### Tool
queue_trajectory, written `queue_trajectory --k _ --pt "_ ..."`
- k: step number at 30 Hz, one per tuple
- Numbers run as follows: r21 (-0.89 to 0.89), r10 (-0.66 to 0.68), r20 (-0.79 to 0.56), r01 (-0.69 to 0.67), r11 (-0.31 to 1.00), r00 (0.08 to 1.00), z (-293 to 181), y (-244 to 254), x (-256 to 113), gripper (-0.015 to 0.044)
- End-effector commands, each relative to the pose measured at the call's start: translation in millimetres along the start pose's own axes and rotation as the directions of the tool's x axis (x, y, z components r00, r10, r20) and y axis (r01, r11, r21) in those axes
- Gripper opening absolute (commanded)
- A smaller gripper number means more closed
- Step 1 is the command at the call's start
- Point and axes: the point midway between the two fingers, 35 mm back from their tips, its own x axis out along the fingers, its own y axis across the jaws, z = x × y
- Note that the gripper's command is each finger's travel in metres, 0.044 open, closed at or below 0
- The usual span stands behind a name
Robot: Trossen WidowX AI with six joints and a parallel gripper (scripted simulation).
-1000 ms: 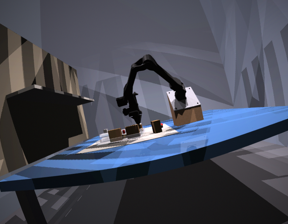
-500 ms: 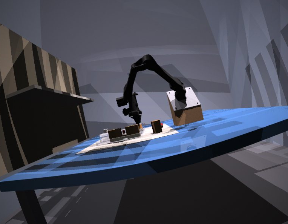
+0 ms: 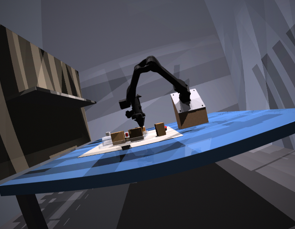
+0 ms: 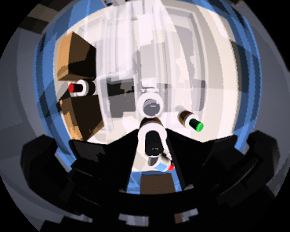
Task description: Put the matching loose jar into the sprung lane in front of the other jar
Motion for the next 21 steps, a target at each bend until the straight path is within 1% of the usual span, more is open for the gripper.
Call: queue_trajectory --k 1,21 --pt "-0.021 0.002 0.027 -0.001 1.0 1.0 9.7 0.4 -4.6 0.0" --pt "-0.021 0.002 0.027 -0.001 1.0 1.0 12.4 0.5 -4.7 0.0"
